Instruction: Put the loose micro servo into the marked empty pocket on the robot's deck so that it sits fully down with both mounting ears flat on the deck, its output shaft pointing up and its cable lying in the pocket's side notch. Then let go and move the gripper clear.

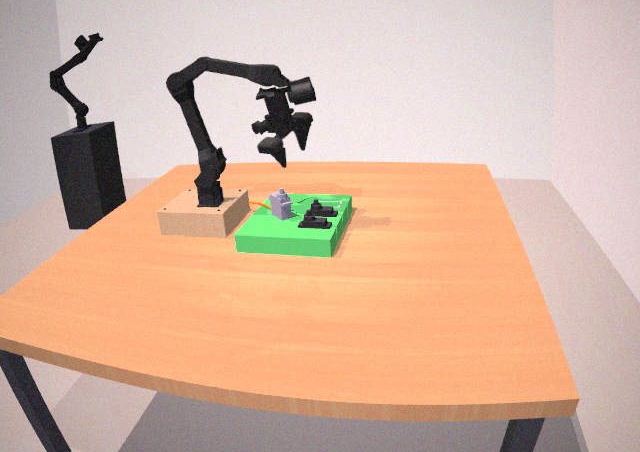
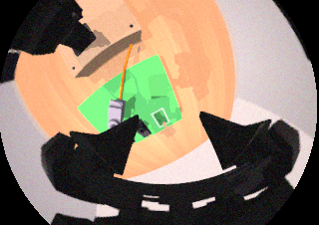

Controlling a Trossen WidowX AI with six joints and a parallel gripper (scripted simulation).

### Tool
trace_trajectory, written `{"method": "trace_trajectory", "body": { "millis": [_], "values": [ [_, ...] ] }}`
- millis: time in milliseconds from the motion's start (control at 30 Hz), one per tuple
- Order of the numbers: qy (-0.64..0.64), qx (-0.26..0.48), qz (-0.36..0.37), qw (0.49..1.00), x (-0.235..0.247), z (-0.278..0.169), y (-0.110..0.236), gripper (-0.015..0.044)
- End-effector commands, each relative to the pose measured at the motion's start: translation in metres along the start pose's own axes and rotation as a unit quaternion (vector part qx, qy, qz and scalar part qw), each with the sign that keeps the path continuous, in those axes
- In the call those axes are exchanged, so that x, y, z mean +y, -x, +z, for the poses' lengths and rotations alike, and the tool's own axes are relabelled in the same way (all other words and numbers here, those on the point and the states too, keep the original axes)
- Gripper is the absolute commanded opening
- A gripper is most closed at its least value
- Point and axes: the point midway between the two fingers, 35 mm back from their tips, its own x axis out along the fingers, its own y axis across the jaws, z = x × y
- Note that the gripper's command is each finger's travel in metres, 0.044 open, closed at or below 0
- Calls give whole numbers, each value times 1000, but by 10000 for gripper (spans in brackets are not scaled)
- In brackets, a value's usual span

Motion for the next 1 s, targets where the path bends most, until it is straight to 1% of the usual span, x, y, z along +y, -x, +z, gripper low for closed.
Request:
{"method": "trace_trajectory", "body": {
  "millis": [0, 367, 600, 800, 967],
  "values": [
    [-55, 3, 45, 997, 27, -6, -4, 440],
    [-182, 14, 149, 972, 95, -12, -3, 440],
    [-183, 14, 150, 971, 97, -12, -4, 440],
    [-183, 14, 150, 971, 103, -12, -24, 440],
    [-183, 14, 150, 971, 105, -12, -28, 440]
  ]
}}
